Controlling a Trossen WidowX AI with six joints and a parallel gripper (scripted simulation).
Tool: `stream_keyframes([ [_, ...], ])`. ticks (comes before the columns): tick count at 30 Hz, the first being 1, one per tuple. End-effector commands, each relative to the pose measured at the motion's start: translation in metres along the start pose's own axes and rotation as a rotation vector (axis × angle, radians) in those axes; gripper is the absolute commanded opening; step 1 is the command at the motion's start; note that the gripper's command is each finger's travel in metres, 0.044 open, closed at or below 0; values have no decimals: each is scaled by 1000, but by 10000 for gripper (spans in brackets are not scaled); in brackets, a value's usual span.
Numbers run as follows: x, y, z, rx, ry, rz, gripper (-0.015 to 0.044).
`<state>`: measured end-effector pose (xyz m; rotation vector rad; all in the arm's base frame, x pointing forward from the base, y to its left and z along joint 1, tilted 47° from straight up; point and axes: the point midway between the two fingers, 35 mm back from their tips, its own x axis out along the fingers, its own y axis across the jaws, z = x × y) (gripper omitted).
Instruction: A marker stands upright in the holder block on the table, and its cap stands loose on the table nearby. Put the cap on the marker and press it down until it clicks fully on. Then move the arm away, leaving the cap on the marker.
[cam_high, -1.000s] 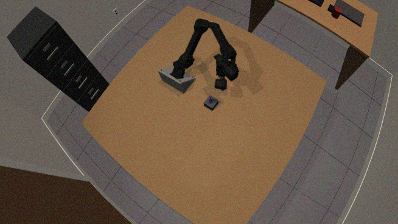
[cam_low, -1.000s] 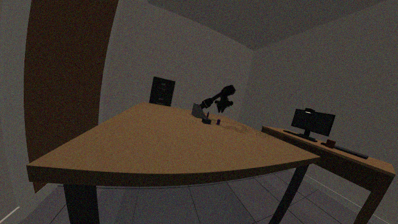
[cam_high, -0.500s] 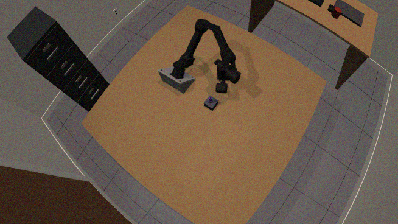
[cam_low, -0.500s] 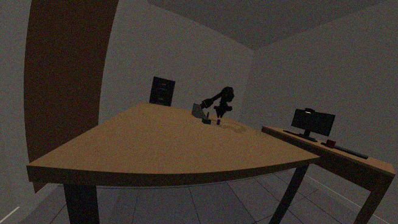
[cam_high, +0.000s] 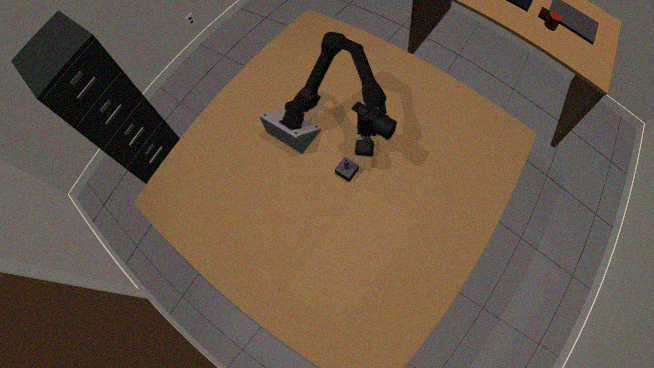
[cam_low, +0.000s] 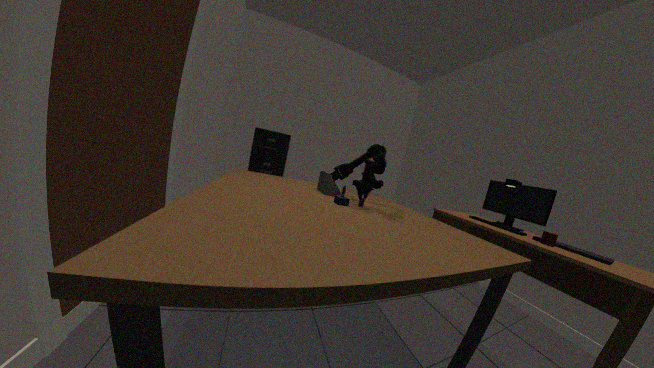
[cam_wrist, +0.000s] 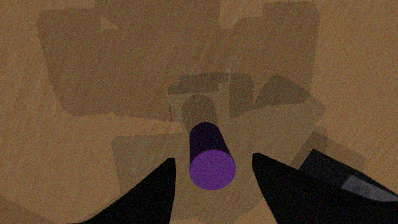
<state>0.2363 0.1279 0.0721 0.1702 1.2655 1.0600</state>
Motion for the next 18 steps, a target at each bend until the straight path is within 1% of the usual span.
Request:
stream_keyframes([
  [1,6,0,-1,9,0,6,238],
  [17,29,2,-2,9,-2,10,238],
  [18,29,2,-1,9,-2,10,212],
])
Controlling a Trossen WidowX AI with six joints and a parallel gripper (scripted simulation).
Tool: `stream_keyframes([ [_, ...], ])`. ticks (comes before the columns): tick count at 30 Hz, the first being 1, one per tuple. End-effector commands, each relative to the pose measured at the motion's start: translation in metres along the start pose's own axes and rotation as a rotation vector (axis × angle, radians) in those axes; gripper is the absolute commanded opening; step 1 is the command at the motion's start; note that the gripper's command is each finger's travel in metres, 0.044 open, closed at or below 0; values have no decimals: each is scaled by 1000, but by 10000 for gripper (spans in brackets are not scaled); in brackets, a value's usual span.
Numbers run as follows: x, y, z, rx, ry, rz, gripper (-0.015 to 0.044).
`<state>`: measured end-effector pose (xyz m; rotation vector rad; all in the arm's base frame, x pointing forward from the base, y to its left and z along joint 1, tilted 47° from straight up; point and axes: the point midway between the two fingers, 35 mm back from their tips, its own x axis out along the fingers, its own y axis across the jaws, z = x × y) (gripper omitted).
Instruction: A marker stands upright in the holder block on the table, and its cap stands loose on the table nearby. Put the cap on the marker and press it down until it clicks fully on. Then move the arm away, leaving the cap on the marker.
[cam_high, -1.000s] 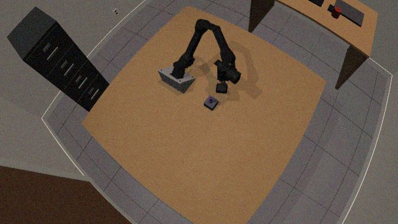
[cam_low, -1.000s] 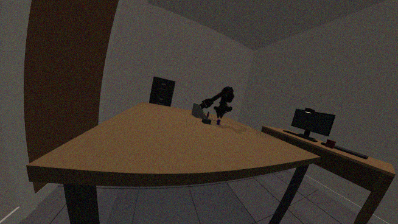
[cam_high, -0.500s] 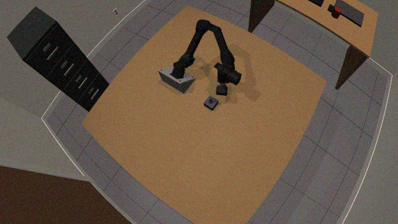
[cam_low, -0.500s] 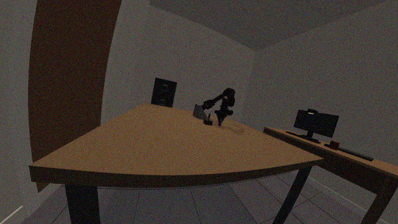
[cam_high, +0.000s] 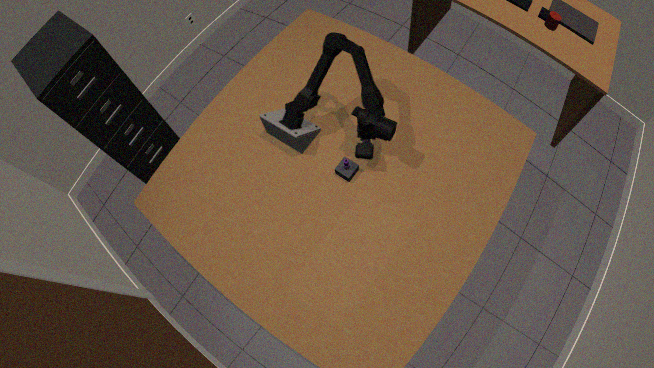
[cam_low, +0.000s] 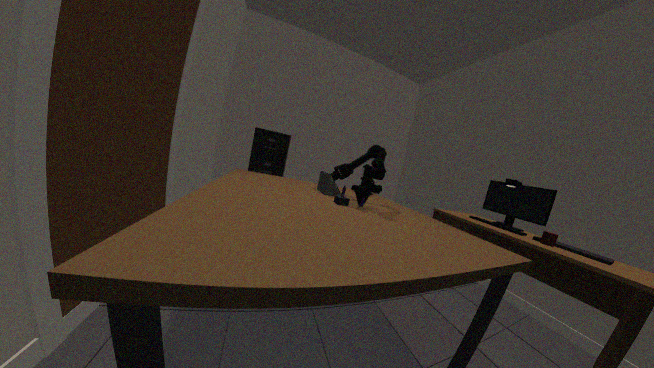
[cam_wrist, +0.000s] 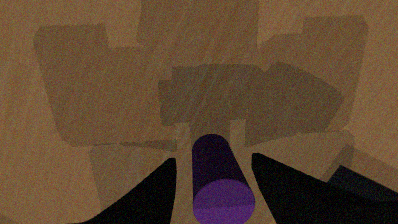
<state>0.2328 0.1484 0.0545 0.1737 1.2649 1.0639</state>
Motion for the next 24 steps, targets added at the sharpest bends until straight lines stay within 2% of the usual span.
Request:
stream_keyframes([
  [1,2,0,-1,9,-1,5,186],
  [3,2,0,-1,9,-1,5,133],
  [12,2,0,-1,9,-1,5,73],
  [15,-1,-1,-1,9,-1,4,0],
  [24,-23,-3,0,9,1,0,0],
])
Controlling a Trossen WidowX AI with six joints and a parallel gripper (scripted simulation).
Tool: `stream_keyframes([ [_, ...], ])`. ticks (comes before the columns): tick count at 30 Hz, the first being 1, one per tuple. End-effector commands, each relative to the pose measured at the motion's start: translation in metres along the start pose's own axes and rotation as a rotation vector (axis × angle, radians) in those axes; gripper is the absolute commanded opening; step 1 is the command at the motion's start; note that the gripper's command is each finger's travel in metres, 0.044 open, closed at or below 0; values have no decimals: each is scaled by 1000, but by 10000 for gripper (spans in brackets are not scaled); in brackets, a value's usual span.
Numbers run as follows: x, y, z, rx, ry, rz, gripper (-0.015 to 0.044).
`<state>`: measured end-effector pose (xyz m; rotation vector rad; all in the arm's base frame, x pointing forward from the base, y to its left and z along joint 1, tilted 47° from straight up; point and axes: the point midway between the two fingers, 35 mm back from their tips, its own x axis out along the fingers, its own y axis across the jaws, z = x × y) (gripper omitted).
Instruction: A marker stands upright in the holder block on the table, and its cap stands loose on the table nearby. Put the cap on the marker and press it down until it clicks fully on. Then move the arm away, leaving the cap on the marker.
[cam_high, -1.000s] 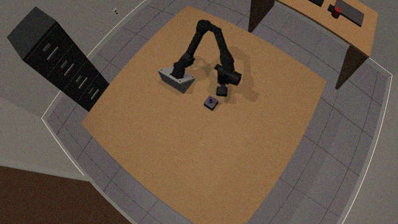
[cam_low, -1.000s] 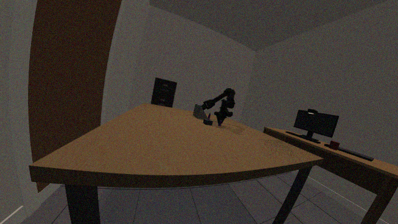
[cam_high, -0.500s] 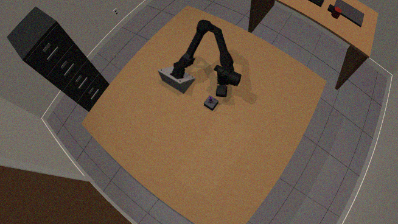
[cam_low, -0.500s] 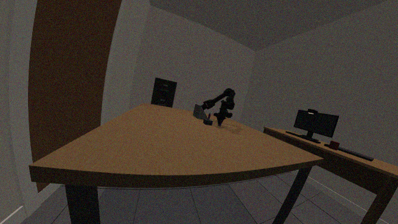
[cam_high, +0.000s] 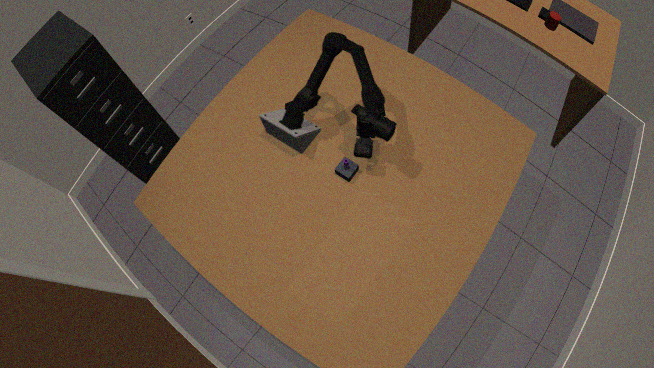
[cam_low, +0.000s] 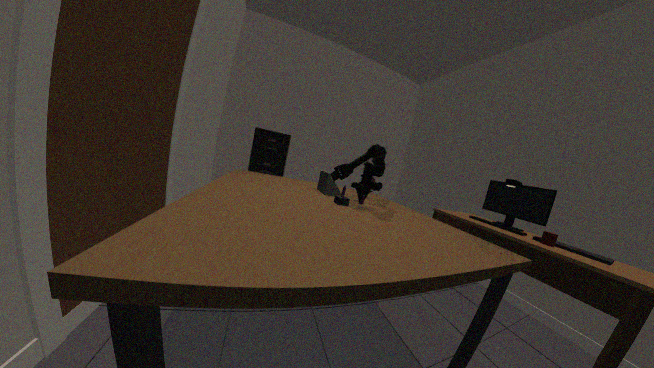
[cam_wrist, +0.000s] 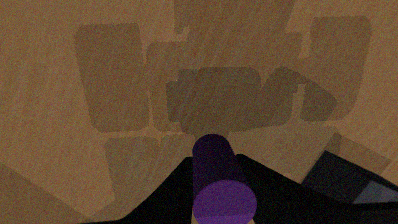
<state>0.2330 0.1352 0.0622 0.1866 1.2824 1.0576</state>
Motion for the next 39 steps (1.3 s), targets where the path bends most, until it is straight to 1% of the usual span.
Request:
stream_keyframes([
  [1,-10,0,3,-10,-7,-4,0],
  [14,-42,1,1,-9,-7,-2,0],
  [18,-44,-1,1,-9,-7,-3,0],
  [39,-75,-62,-22,-6,4,-42,0],
])
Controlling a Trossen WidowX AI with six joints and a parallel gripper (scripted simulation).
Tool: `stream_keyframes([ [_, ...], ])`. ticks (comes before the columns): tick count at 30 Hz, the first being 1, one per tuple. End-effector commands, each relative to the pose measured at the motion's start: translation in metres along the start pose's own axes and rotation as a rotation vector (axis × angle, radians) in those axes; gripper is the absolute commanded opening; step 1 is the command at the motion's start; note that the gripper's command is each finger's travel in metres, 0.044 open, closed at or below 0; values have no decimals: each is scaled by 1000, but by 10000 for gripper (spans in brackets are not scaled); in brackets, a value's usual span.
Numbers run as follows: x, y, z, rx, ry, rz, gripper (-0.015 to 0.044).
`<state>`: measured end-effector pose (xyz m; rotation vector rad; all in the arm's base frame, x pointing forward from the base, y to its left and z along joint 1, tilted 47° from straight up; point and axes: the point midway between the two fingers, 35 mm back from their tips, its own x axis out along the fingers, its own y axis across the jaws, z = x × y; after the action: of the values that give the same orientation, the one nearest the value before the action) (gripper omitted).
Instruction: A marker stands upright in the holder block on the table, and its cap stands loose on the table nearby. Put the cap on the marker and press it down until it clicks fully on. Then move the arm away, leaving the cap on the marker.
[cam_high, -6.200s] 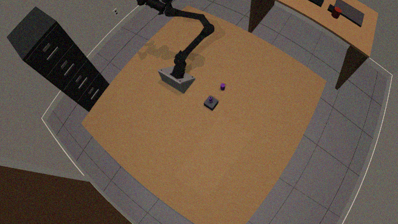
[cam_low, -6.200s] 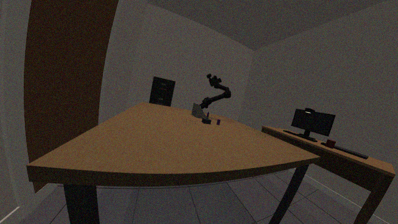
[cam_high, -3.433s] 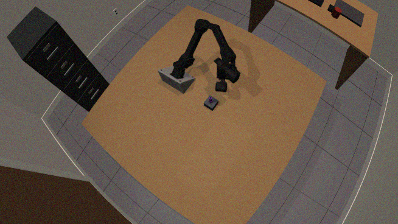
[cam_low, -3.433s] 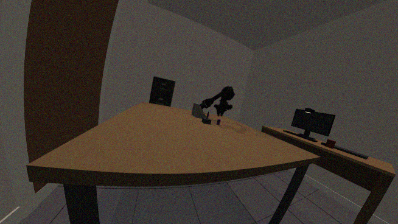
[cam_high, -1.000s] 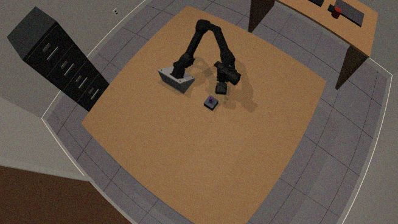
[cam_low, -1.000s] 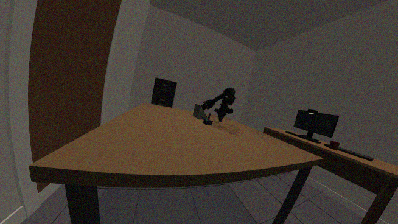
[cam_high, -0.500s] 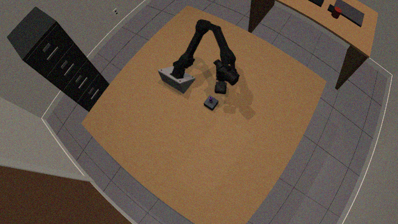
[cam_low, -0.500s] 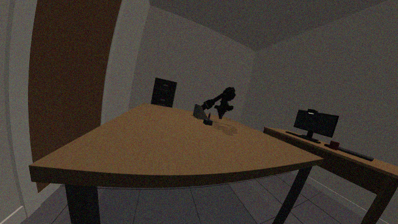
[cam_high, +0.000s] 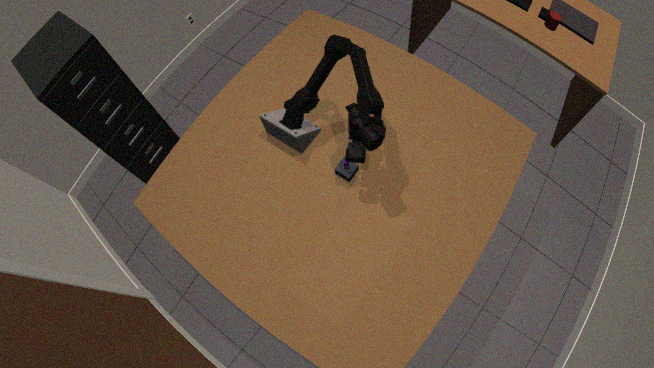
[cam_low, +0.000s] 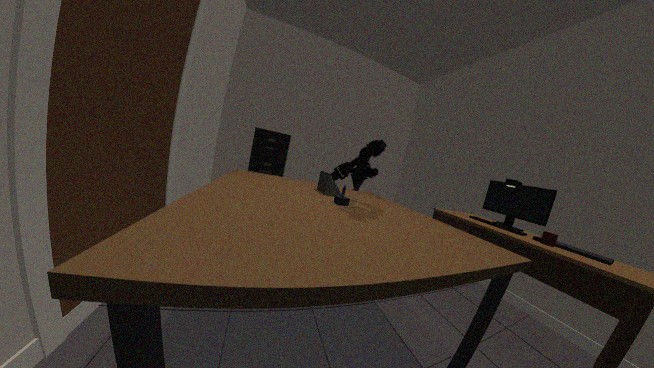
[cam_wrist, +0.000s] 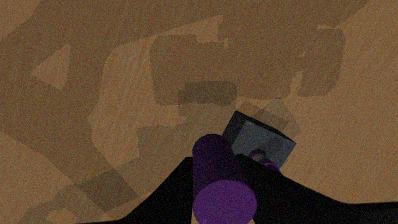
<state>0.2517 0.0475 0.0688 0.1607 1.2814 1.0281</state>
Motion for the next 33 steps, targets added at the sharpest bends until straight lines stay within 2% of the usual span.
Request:
stream_keyframes([
  [1,-6,-11,-4,-4,3,-5,0],
  [21,-33,-57,-37,-7,-5,27,0],
  [33,-25,-57,-37,-7,-5,27,0],
])
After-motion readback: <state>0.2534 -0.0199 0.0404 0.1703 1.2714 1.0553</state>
